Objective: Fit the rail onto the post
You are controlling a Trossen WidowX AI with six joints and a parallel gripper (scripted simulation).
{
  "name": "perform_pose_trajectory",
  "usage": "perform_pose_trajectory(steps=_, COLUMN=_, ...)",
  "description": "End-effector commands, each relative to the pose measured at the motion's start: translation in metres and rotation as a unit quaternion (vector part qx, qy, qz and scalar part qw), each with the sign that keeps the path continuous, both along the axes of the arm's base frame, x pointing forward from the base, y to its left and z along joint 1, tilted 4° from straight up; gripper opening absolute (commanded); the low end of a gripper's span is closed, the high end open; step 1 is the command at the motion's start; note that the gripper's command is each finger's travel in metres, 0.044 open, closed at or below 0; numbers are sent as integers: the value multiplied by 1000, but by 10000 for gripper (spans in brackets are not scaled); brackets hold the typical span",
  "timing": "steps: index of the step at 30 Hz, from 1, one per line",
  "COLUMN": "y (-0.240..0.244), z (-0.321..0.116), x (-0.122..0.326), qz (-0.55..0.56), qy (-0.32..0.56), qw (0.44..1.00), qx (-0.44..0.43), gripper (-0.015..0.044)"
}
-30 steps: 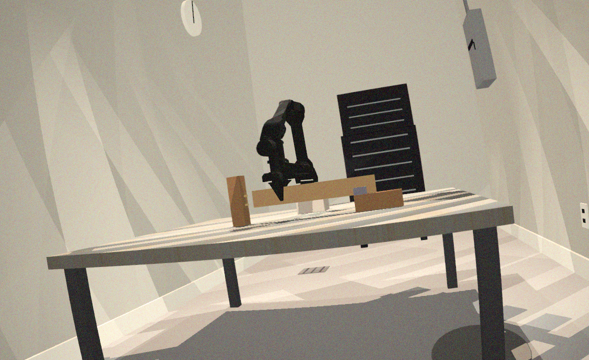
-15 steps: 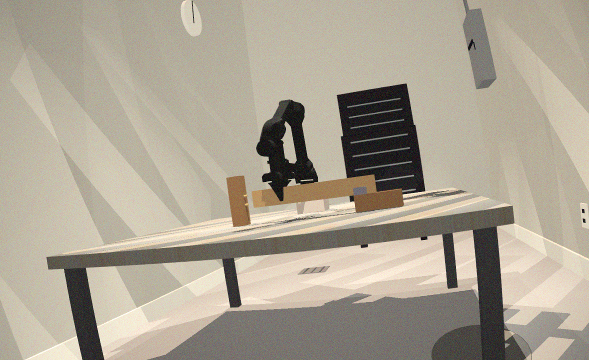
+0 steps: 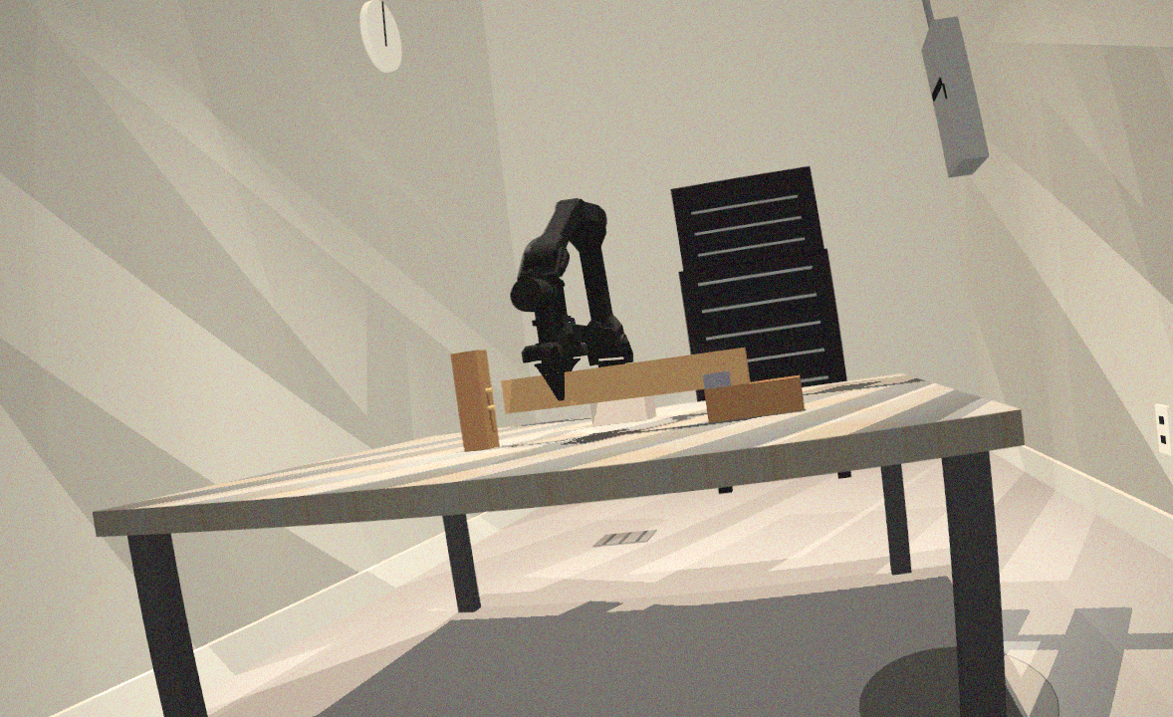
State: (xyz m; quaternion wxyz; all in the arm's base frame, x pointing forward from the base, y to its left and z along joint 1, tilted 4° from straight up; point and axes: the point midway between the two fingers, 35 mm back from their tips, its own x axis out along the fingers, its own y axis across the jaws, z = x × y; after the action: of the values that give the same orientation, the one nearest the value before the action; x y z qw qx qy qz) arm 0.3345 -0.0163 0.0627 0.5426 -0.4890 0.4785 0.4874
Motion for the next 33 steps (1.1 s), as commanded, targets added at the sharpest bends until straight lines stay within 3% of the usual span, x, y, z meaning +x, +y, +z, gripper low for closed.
perform_pose_trajectory(steps=1, y=0, z=3, x=1, qz=0, qy=-4, qw=1000, qx=0, gripper=0)
perform_pose_trajectory(steps=33, y=0, z=2, x=2, qz=0, qy=-4, qw=1000, qx=0, gripper=0)
